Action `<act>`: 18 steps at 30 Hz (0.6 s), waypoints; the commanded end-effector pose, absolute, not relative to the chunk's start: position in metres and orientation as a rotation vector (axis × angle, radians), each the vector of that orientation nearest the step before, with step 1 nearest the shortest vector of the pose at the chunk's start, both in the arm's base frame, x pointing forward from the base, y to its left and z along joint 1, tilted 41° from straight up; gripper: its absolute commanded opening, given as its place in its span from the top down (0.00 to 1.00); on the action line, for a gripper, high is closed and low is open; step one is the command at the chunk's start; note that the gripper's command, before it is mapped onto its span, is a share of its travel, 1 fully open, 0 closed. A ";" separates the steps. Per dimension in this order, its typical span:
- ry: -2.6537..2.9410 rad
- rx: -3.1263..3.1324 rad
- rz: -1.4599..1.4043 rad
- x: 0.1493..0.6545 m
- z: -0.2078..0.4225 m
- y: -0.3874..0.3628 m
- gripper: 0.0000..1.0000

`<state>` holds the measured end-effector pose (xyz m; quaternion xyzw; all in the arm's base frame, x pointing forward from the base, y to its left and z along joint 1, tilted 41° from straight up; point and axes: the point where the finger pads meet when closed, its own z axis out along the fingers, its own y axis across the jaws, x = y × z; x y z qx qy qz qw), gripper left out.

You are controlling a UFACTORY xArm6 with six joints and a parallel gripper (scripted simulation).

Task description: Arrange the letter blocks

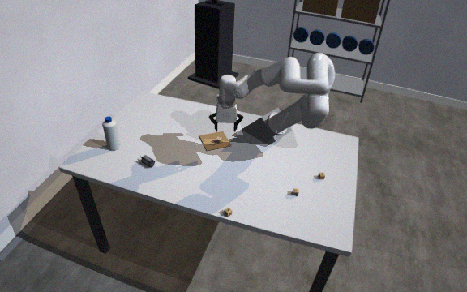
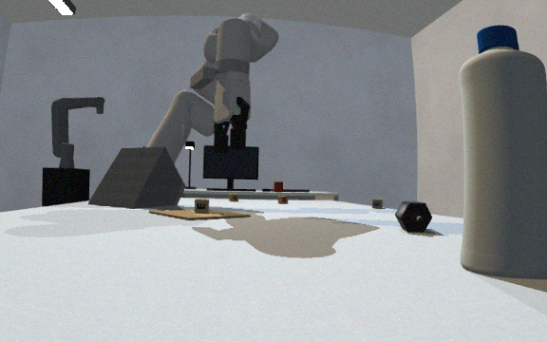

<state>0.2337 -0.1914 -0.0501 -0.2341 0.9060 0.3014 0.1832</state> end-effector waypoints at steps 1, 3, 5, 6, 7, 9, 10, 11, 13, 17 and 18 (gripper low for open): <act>2.556 -0.661 0.844 0.234 -0.050 -0.193 0.00; 2.556 -0.661 0.844 0.234 -0.050 -0.193 0.00; 2.556 -0.661 0.844 0.234 -0.050 -0.193 0.00; 2.556 -0.661 0.844 0.234 -0.050 -0.193 0.00; 2.556 -0.661 0.844 0.234 -0.050 -0.193 0.00; 2.556 -0.661 0.844 0.234 -0.050 -0.193 0.00; 2.556 -0.661 0.844 0.234 -0.050 -0.193 0.00; 2.556 -0.661 0.844 0.234 -0.050 -0.193 0.00; 2.559 -0.655 0.846 0.234 -0.050 -0.194 0.00; 2.632 -0.473 0.891 0.222 -0.060 -0.214 0.00; 2.639 -0.455 0.895 0.220 -0.062 -0.216 0.00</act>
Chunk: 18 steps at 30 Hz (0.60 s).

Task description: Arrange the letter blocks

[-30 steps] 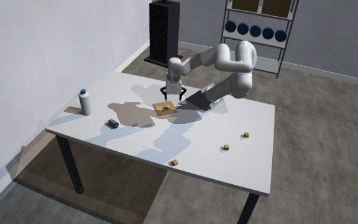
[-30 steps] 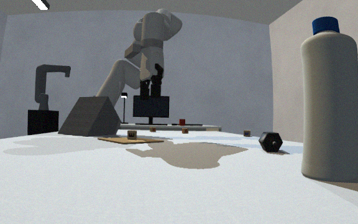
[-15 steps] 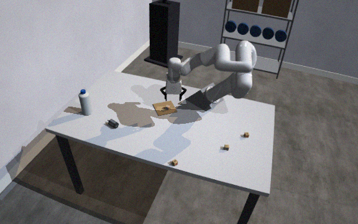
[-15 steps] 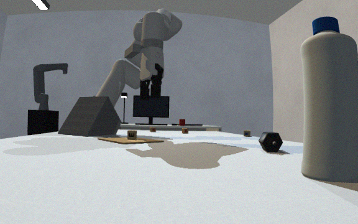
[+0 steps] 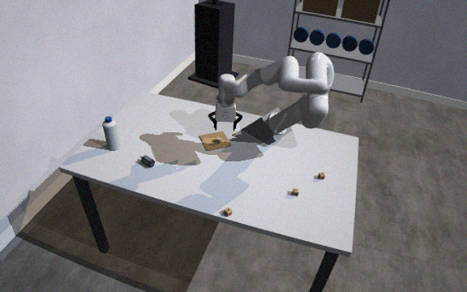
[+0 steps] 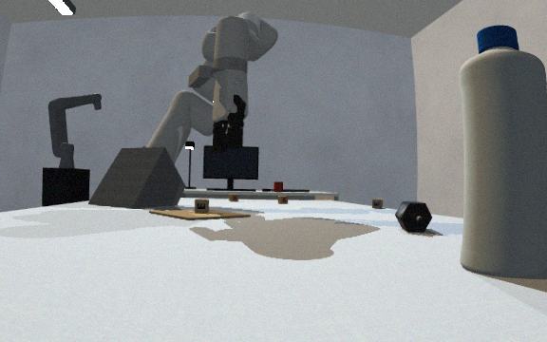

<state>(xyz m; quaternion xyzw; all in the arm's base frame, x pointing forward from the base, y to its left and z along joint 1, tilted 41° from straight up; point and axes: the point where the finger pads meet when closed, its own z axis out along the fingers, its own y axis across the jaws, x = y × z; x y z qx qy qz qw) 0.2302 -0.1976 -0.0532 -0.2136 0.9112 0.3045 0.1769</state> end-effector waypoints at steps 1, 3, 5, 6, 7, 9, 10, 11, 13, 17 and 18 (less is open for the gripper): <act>2.648 -0.430 0.901 0.218 -0.063 -0.219 0.00; 2.668 -0.371 0.914 0.214 -0.067 -0.225 0.00; 2.686 -0.314 0.927 0.210 -0.070 -0.230 0.00; 2.686 -0.314 0.927 0.210 -0.070 -0.230 0.00; 2.686 -0.314 0.927 0.210 -0.070 -0.230 0.00; 2.717 -0.204 0.950 0.201 -0.076 -0.241 0.00; 2.723 -0.182 0.955 0.199 -0.078 -0.243 0.00; 2.729 -0.156 0.960 0.197 -0.079 -0.245 0.00; 2.740 -0.112 0.969 0.193 -0.082 -0.249 0.00; 2.742 -0.103 0.971 0.192 -0.083 -0.250 0.00; 2.742 -0.103 0.971 0.192 -0.083 -0.250 0.00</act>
